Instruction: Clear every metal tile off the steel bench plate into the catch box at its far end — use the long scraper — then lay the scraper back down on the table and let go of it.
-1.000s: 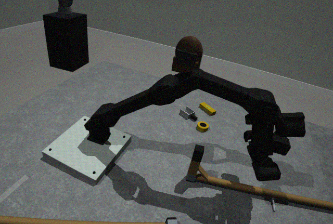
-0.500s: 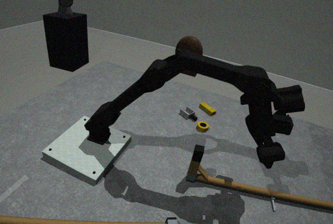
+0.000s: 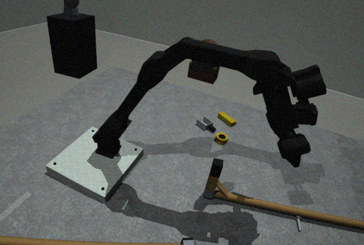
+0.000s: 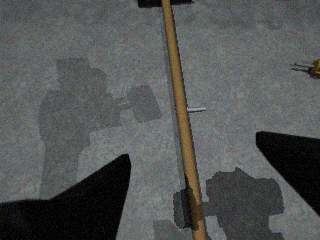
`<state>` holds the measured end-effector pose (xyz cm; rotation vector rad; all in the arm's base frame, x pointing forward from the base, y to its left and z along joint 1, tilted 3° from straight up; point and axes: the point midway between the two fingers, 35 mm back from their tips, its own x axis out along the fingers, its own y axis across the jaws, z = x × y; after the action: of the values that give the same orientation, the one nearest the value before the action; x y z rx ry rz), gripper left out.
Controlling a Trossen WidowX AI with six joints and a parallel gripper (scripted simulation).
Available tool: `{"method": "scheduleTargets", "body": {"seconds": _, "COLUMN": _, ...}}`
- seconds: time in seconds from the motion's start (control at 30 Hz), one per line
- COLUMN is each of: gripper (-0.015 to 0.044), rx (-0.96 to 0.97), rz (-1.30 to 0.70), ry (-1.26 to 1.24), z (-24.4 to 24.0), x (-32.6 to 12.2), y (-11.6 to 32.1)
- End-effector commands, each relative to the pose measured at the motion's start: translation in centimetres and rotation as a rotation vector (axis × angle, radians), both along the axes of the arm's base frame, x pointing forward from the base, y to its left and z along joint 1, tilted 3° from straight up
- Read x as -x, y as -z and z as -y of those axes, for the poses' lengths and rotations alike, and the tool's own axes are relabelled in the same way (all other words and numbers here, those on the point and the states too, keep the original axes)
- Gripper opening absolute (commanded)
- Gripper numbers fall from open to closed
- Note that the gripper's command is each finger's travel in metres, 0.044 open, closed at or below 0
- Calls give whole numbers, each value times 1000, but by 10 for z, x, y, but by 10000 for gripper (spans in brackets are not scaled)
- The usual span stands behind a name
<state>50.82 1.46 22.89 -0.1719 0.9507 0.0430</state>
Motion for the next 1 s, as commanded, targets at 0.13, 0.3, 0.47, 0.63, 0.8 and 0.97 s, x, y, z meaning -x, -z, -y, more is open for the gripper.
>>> {"method": "scheduleTargets", "body": {"seconds": 0.13, "gripper": 440, "rx": 5, "rz": 55, "ry": 17, "z": 0, "x": 15, "y": -22}}
{"method": "scheduleTargets", "body": {"seconds": 0.3, "gripper": 440, "rx": 6, "rz": 96, "ry": 24, "z": 0, "x": 25, "y": -38}}
{"method": "scheduleTargets", "body": {"seconds": 0.47, "gripper": 440, "rx": 7, "rz": 136, "ry": 30, "z": 0, "x": 36, "y": -52}}
{"method": "scheduleTargets", "body": {"seconds": 0.63, "gripper": 440, "rx": 7, "rz": 176, "ry": 37, "z": 0, "x": 47, "y": -66}}
{"method": "scheduleTargets", "body": {"seconds": 0.8, "gripper": 440, "rx": 6, "rz": 216, "ry": 44, "z": 0, "x": 59, "y": -79}}
{"method": "scheduleTargets", "body": {"seconds": 0.97, "gripper": 440, "rx": 5, "rz": 256, "ry": 51, "z": 0, "x": 71, "y": -91}}
